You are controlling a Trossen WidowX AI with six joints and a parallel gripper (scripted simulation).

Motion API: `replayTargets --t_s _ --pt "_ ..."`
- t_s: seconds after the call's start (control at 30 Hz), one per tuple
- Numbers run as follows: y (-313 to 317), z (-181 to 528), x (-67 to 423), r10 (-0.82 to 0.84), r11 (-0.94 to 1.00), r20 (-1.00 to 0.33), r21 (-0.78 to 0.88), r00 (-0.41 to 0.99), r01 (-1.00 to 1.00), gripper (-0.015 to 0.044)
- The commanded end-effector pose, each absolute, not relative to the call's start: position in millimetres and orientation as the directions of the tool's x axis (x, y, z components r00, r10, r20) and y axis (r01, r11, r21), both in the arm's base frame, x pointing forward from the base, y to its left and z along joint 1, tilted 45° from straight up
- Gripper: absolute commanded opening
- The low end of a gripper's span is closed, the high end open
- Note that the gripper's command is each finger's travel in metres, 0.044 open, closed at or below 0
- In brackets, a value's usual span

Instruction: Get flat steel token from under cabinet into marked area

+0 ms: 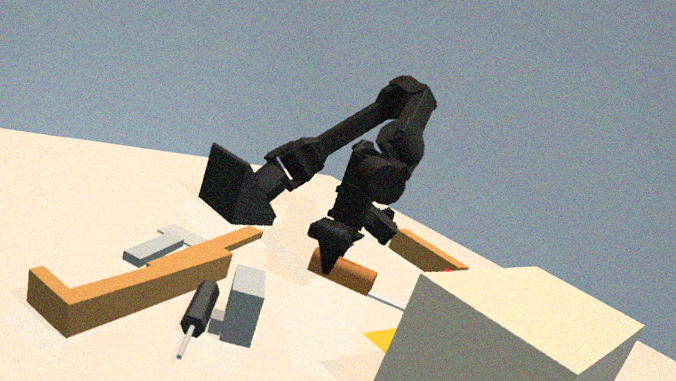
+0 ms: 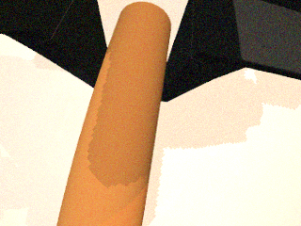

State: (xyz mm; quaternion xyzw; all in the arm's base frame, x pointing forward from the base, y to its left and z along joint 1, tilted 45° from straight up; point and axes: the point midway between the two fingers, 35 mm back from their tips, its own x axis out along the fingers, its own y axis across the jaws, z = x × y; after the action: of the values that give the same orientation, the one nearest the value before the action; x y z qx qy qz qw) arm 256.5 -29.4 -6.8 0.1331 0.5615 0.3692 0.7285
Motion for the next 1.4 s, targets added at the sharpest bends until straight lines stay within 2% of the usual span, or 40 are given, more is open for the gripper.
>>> replayTargets --t_s 0.0,1.37 --pt "-27.1 -3.1 256.9 0.688 0.693 -0.719 0.608 0.102 -0.388 0.0000" --pt "6.2 28.5 256.0 0.690 0.691 -0.717 0.610 0.102 -0.388 0.0000"
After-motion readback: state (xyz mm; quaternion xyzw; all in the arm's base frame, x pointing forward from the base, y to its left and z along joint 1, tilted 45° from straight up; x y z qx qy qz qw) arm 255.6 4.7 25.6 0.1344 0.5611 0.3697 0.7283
